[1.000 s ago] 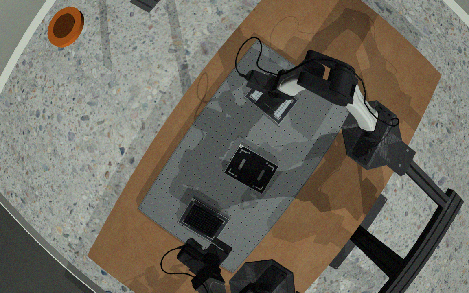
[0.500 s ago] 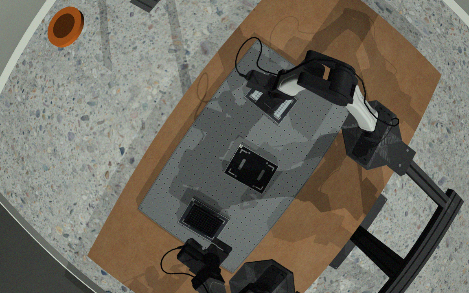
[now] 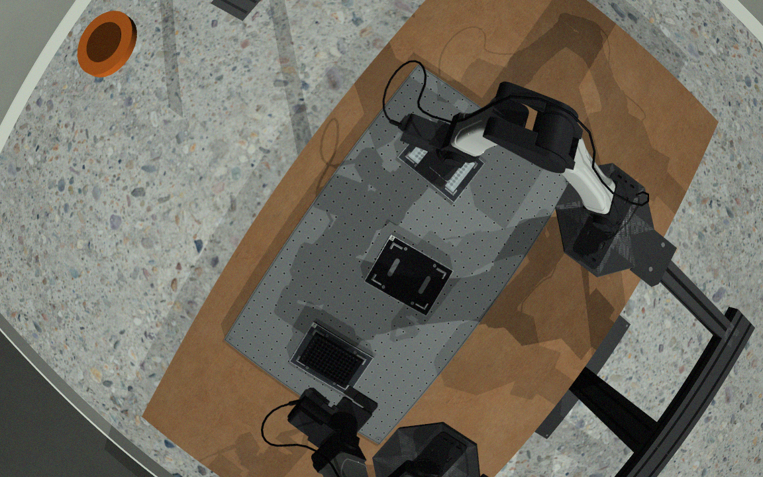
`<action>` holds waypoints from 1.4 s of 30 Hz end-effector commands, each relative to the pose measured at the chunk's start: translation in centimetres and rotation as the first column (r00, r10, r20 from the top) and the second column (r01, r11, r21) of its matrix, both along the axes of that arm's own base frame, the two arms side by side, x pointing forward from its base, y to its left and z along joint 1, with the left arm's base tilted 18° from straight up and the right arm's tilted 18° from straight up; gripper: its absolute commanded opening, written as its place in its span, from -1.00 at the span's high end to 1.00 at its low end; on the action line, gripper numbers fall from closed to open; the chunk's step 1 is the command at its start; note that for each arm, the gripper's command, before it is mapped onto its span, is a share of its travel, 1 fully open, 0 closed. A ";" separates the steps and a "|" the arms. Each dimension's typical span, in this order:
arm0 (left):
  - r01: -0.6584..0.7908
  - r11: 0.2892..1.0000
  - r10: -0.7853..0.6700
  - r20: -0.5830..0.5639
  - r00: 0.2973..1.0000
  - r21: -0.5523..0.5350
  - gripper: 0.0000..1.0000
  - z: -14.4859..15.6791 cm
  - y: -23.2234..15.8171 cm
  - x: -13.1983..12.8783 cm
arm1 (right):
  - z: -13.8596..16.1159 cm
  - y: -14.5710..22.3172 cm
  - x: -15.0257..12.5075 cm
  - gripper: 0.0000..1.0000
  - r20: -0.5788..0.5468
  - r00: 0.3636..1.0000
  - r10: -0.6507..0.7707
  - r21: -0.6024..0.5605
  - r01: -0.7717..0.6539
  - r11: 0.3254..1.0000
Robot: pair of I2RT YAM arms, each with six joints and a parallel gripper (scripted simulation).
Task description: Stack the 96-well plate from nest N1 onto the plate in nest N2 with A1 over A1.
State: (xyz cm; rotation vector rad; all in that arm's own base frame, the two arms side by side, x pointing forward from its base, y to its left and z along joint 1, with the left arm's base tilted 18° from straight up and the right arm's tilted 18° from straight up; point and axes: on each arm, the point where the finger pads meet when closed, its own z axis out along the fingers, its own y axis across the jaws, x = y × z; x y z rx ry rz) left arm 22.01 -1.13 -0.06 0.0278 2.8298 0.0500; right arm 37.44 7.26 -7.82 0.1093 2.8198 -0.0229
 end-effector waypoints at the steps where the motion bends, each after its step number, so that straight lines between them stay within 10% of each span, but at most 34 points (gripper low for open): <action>1: -0.004 1.000 0.004 0.003 1.000 0.000 -1.00 0.2 0.1 0.0 | -0.7 -0.4 -0.1 -1.00 -0.021 1.000 -0.014 -0.015 0.013 1.000; 42: -0.004 1.000 0.004 0.003 1.000 0.000 -1.00 0.2 0.1 0.0 | -6.3 -0.2 1.9 -1.00 -0.005 1.000 0.001 0.001 -0.001 1.000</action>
